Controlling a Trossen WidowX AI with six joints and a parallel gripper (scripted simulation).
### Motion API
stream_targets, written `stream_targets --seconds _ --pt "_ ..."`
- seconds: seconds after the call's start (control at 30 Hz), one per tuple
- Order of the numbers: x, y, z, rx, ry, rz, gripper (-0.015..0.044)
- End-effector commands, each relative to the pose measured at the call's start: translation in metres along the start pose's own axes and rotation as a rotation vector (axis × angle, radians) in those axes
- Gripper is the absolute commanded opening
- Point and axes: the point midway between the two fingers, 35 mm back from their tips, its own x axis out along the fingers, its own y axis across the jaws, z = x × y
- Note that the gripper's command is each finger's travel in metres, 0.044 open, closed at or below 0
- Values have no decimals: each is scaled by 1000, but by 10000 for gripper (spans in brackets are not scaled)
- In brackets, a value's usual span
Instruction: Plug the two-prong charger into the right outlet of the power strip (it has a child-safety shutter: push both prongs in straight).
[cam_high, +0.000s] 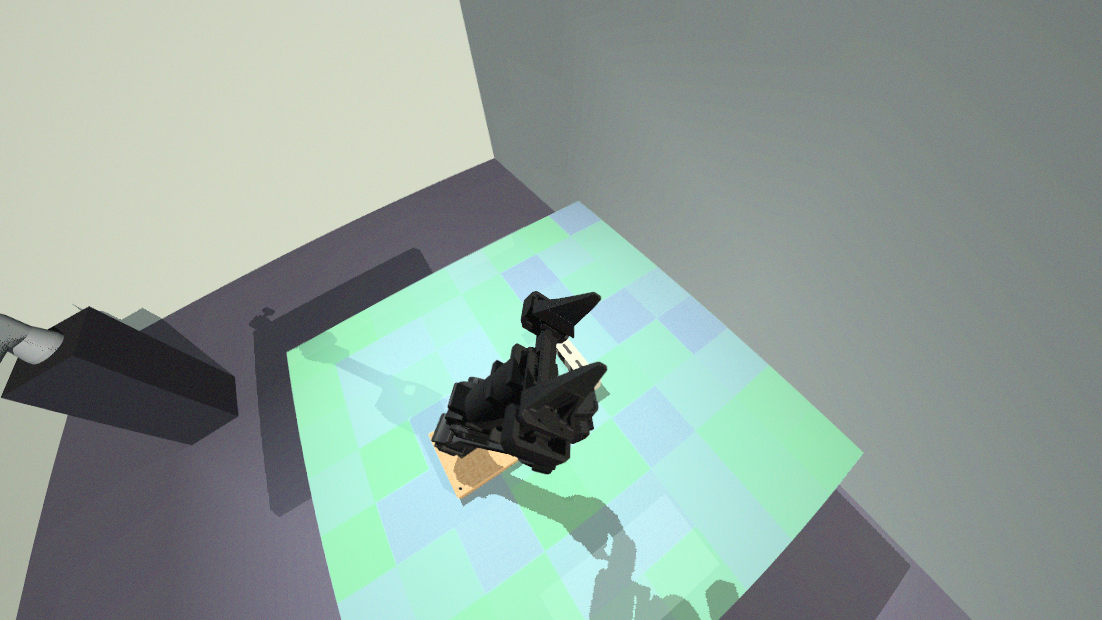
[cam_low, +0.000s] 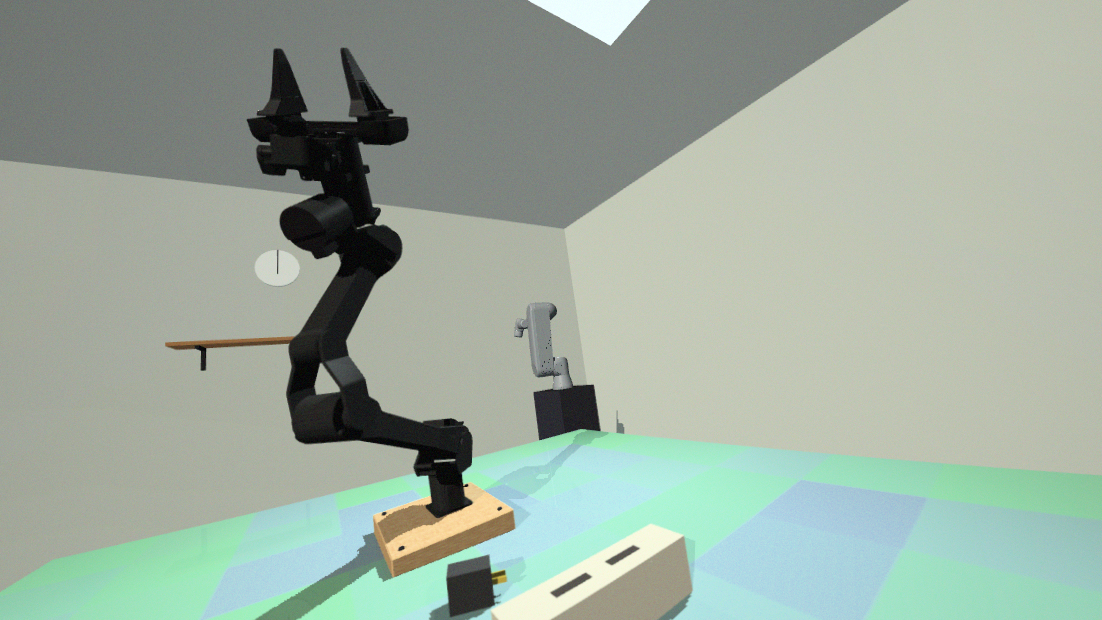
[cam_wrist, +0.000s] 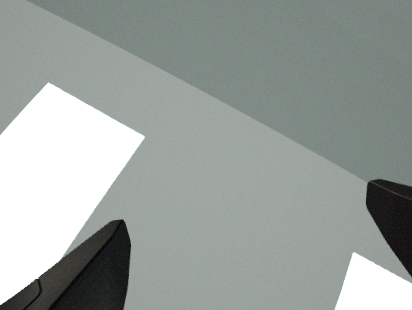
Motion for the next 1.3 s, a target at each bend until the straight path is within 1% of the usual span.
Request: stream_targets --seconds 0.0,0.03,0.33,0.63,0.93,1.27 --pt "0 0 -1 -3 2 1 426" --pt "-1 2 -4 -14 10 6 440" --pt "-16 21 -52 -202 136 76 440" --pt "-35 27 -102 -412 262 138 440" --pt "-57 19 -150 -627 389 191 440" --pt "-82 -3 -194 -867 516 237 440"
